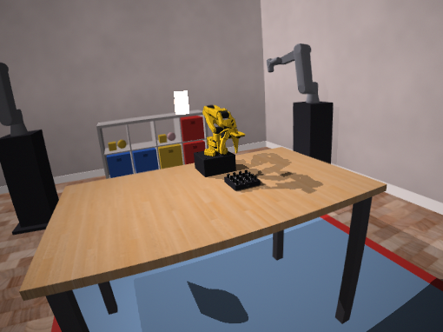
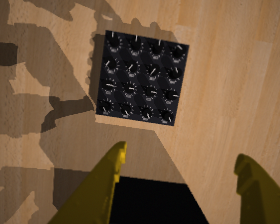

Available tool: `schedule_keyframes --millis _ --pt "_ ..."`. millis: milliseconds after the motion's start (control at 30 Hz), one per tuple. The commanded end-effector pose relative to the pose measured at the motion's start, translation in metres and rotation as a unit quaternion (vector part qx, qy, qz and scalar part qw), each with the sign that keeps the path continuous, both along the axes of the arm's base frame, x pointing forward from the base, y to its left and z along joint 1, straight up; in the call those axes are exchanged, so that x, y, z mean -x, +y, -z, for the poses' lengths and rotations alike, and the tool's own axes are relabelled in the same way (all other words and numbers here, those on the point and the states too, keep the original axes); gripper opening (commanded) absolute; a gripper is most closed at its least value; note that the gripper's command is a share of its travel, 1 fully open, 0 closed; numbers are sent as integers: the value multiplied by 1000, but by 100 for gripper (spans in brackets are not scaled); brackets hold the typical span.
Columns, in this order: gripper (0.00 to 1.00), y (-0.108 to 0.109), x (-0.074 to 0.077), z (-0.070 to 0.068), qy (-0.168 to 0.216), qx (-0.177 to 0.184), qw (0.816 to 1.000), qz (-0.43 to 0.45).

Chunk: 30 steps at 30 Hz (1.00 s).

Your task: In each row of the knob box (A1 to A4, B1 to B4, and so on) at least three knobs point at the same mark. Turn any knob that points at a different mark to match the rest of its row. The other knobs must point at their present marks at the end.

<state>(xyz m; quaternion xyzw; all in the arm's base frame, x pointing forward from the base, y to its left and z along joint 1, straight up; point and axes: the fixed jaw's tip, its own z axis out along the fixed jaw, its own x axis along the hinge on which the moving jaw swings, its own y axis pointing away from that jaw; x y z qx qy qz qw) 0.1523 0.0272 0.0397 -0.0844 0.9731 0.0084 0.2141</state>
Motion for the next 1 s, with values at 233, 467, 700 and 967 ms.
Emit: schedule_keyframes --millis 233,467,700,967 --pt "40 0 -8 0 8 -1 1000 7" --pt "40 2 -25 -2 8 -1 1000 7" --pt "40 5 -48 2 9 -1 1000 7" --pt "40 6 -55 4 9 -1 1000 7"
